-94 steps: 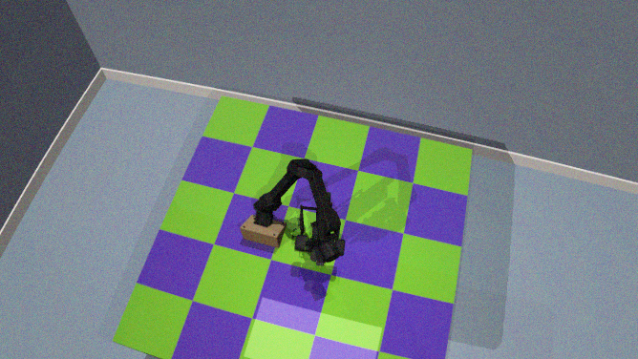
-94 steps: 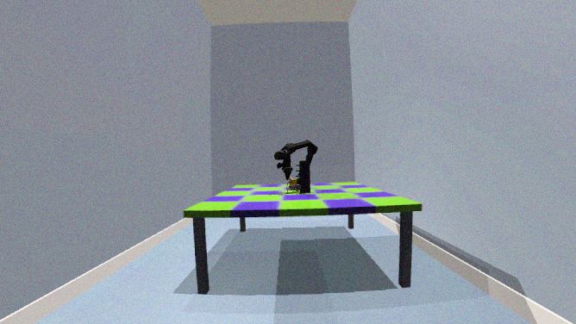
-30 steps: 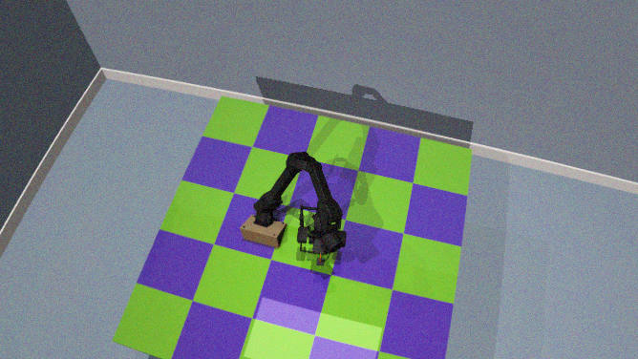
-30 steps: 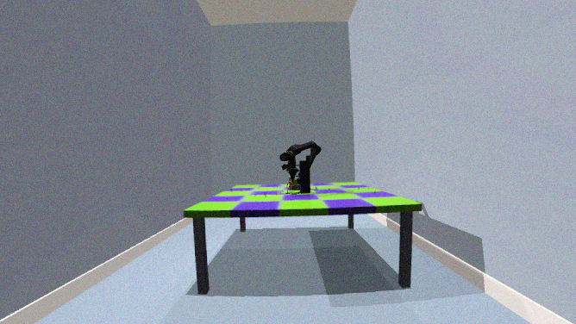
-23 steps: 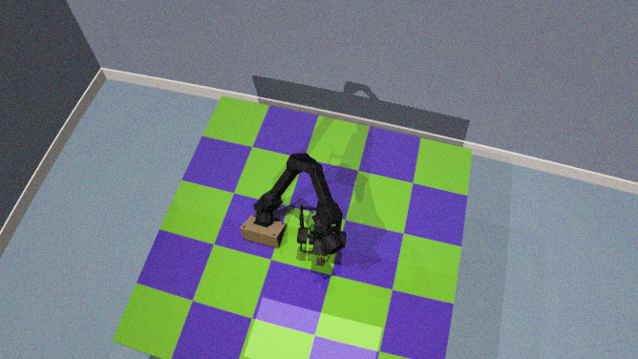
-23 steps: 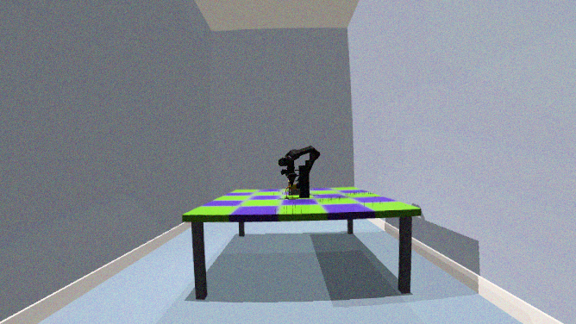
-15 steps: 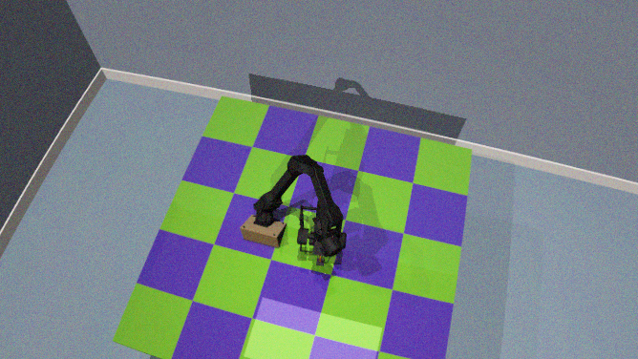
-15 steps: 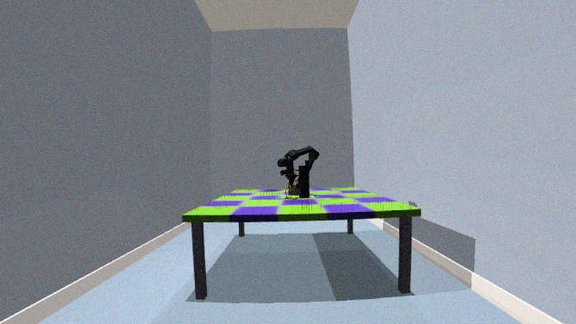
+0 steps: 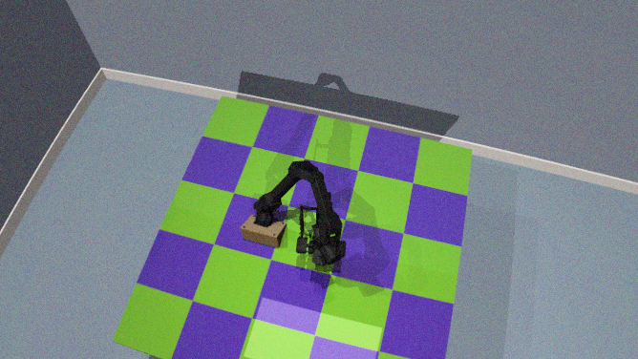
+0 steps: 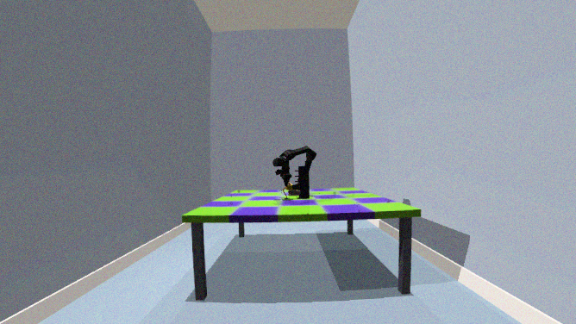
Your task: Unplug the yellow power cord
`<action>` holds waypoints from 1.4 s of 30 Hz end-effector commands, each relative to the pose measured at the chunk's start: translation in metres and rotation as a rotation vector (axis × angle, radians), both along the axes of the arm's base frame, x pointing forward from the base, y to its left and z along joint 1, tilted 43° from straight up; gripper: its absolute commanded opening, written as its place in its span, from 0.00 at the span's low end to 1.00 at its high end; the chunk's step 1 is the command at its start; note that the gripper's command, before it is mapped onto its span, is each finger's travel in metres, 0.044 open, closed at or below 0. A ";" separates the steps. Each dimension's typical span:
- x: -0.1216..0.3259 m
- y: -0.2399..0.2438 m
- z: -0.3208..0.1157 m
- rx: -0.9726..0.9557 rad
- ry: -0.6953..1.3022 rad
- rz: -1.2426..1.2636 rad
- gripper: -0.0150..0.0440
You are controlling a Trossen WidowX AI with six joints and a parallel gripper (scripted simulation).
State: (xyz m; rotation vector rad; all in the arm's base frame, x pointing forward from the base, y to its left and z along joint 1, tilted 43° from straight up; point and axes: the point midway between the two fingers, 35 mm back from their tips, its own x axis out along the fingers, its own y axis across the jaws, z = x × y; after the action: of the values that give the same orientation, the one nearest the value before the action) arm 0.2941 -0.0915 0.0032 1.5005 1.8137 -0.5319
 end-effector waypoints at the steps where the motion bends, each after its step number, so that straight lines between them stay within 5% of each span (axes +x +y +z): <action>1: 0.002 -0.013 -0.005 -0.005 0.002 -0.016 0.25; 19: 0.005 -0.021 -0.011 -0.004 0.003 -0.017 1.00; 25: 0.014 -0.058 -0.034 -0.007 0.002 -0.017 1.00; 42: 0.014 -0.058 -0.034 -0.007 0.002 -0.017 1.00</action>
State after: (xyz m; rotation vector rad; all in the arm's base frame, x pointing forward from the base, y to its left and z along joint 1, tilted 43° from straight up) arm 0.3089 -0.1493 -0.0304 1.5197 1.7973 -0.5495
